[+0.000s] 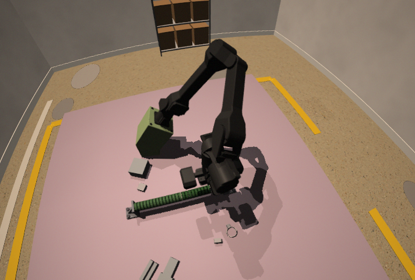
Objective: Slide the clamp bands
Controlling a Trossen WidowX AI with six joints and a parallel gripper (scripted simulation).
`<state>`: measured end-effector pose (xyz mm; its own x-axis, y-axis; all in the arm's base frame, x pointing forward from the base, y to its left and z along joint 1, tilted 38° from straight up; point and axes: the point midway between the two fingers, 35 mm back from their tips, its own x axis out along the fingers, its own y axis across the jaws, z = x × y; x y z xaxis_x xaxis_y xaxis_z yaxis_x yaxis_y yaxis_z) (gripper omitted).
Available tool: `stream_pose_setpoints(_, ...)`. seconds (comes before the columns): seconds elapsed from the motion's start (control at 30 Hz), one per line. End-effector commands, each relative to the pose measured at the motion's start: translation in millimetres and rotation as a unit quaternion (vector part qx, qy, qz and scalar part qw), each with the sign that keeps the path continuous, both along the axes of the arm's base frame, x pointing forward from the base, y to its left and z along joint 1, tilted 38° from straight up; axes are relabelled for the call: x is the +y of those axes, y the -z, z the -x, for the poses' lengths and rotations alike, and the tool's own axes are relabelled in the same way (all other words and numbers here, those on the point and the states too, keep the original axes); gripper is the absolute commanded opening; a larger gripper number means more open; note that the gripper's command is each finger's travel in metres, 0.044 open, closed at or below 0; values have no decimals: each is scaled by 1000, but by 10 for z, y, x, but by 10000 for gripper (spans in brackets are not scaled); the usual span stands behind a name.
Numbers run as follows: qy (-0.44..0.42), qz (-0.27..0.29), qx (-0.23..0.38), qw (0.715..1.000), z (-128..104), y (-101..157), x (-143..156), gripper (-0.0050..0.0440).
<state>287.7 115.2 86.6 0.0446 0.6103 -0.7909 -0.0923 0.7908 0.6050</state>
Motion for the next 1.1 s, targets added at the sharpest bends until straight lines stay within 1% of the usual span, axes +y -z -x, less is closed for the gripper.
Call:
stream_pose_setpoints(0.0,5,-2,4,1000,2,-7,21,90)
stream_pose_setpoints(1.07,5,-2,4,1000,-20,343,293,90)
